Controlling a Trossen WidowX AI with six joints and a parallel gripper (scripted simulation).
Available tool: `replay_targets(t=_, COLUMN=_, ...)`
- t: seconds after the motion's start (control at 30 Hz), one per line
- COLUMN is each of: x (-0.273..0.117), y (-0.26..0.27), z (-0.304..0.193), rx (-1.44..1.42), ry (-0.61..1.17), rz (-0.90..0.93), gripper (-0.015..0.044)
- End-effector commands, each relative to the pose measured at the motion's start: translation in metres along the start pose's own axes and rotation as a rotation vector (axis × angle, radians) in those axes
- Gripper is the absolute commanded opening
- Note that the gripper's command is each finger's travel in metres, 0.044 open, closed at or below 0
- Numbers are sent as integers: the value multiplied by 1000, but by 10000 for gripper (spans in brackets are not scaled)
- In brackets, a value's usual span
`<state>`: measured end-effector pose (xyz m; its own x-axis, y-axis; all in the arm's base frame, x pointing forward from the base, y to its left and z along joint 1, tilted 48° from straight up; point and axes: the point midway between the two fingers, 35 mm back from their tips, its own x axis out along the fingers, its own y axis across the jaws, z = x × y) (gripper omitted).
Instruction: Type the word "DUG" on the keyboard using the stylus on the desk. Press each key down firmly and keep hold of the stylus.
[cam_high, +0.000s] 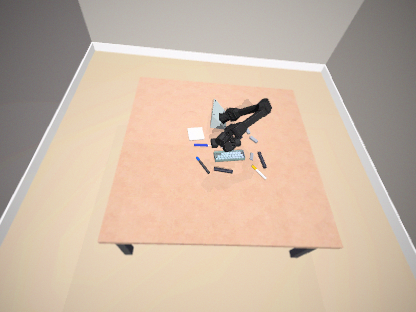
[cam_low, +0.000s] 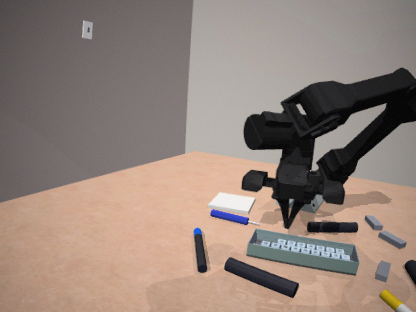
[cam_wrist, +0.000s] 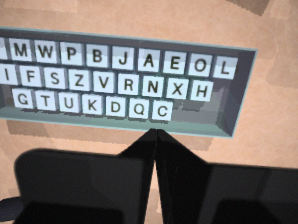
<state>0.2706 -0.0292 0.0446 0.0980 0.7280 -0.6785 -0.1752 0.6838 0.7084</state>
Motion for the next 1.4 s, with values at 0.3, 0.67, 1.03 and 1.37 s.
replay_targets(t=0.3, x=1, y=77, z=-2, rx=0, ry=3, rz=3, gripper=0)
replay_targets(t=0.67, x=1, y=77, z=-2, rx=0, ry=3, rz=3, gripper=0)
replay_targets(t=1.03, x=-59, y=76, z=-2, rx=2, ry=4, rz=1, gripper=0)
replay_targets(t=1.37, x=-53, y=76, z=-3, rx=8, ry=6, rz=5, gripper=0)
